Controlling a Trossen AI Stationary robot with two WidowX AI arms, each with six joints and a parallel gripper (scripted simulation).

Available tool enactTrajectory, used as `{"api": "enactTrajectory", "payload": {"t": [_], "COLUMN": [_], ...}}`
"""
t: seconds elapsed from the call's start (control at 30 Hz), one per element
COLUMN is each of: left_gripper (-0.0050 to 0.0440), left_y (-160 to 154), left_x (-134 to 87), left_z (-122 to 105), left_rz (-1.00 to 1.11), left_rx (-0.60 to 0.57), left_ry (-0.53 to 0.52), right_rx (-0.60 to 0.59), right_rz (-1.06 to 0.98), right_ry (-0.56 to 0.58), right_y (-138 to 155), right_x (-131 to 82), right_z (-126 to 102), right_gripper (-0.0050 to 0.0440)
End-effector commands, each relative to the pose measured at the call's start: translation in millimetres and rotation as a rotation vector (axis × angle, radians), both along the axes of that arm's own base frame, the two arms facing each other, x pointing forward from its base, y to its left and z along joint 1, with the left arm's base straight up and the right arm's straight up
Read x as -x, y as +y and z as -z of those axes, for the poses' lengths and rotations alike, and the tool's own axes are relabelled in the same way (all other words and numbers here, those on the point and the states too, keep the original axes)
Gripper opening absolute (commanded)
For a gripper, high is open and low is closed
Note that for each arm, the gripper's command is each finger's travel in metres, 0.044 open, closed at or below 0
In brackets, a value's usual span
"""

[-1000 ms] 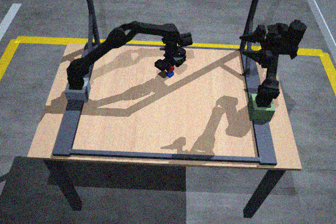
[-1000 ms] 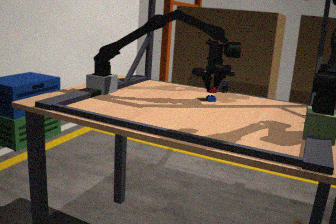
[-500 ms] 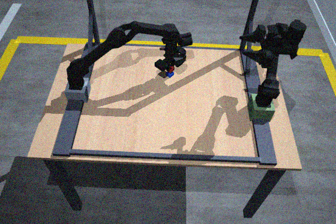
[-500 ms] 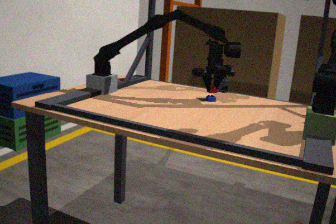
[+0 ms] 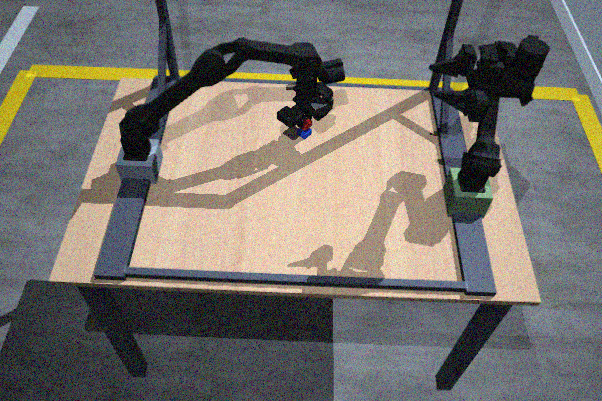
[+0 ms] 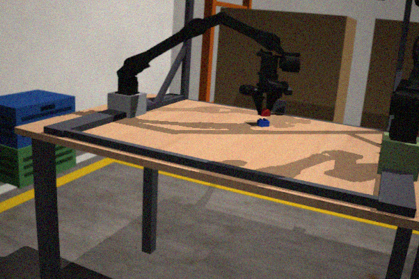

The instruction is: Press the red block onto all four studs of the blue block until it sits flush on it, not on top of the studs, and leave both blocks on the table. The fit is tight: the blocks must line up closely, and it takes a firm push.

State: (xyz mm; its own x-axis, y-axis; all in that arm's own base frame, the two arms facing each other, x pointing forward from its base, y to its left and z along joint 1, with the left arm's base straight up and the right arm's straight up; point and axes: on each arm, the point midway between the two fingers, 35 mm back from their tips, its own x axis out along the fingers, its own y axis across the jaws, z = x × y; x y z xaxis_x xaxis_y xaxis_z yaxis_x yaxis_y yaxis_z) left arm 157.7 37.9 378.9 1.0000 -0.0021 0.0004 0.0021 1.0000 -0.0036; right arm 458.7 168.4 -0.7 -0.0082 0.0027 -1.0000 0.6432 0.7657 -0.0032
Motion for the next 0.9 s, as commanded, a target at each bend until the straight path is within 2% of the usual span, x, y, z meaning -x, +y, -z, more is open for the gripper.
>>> {"api": "enactTrajectory", "payload": {"t": [0.0, 0.87], "left_gripper": [0.04, 0.04], "left_y": [1.6, 1.6], "left_x": [-0.1, -0.1], "left_z": [-2.0, -2.0], "left_rz": [0.0, 0.0], "left_rx": [-0.004, -0.004], "left_ry": [0.0, 0.0], "right_rx": [-0.009, -0.01], "right_rz": [0.005, 0.004], "right_ry": [-0.022, -0.019], "right_y": [2.3, 2.5], "right_x": [-2.9, -2.9], "right_z": [-8.4, -0.5], "right_gripper": [-0.005, -0.005]}}
